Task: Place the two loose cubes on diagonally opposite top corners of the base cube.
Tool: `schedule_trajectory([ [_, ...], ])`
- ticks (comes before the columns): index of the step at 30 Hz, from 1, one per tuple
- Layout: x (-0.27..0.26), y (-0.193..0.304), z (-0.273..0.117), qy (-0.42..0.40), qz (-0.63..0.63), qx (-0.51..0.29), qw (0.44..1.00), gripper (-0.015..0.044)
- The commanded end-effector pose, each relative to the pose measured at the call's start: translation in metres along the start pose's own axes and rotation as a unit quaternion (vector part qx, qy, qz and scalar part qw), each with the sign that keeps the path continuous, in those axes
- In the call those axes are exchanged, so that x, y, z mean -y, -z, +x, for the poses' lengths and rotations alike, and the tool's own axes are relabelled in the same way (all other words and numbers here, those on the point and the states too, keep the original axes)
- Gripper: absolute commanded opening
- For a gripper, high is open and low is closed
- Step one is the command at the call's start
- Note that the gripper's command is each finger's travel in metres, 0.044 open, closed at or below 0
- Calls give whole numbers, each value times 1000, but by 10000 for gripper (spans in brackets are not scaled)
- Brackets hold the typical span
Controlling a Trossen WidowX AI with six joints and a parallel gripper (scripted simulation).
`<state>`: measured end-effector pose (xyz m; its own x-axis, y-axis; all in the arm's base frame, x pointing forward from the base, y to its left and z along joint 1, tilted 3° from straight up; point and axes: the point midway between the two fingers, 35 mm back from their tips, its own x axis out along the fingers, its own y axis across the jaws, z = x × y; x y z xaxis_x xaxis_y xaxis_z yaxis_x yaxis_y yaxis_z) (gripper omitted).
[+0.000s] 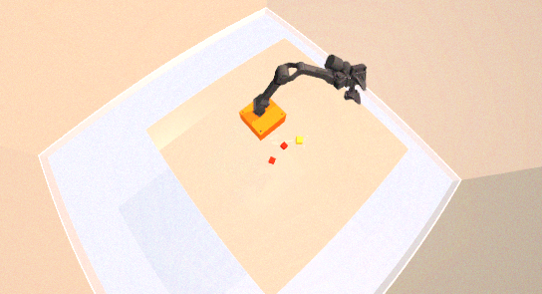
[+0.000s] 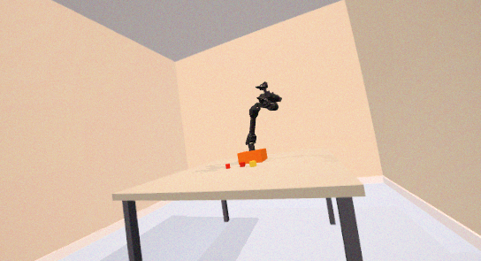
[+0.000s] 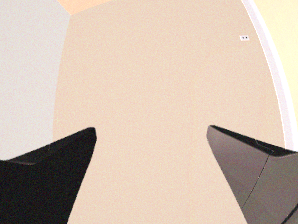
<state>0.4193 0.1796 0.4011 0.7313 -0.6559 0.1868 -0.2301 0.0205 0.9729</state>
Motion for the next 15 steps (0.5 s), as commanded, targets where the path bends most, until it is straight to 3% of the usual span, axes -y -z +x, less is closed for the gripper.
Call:
schedule_trajectory([
  [1, 0, 0, 1, -1, -2, 0, 1000, 374],
  [5, 3, 5, 17, -21, -40, -10, 999, 269],
  [10, 10, 6, 39, -35, -95, -19, 995, 265],
  [15, 34, -3, 89, -38, -225, -31, 973, 265],
])
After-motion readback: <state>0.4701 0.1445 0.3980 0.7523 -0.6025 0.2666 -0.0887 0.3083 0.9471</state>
